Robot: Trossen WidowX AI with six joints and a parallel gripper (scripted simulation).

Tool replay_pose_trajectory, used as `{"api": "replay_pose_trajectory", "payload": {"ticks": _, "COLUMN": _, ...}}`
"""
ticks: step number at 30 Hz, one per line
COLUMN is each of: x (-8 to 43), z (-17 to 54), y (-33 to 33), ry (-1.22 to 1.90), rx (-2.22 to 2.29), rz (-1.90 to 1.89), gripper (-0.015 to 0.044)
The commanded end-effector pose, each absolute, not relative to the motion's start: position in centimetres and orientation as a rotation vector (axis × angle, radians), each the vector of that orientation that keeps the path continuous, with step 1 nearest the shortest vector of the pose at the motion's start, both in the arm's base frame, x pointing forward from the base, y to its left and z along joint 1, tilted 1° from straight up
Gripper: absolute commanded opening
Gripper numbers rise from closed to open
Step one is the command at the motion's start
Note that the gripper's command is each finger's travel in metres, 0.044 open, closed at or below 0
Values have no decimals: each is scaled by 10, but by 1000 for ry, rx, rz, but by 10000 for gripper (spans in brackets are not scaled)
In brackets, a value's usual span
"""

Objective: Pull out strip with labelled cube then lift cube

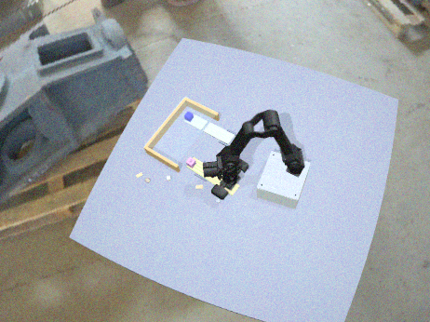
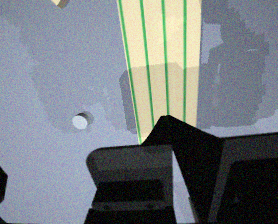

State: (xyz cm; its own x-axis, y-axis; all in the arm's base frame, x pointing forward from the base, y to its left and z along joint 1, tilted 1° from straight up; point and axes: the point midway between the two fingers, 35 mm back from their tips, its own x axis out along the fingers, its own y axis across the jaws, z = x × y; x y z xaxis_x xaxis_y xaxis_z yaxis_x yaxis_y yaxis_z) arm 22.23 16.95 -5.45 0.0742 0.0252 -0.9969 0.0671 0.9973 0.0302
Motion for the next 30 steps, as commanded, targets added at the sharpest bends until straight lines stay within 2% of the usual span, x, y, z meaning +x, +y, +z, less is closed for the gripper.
{"api": "replay_pose_trajectory", "payload": {"ticks": 1, "x": 206, "z": -61, "y": 166, "ry": 1528, "rx": 59, "rz": -43, "gripper": 0}}
{"api": "replay_pose_trajectory", "payload": {"ticks": 30, "x": 197, "z": -61, "y": 166, "ry": 1529, "rx": 59, "rz": -43, "gripper": 0}}
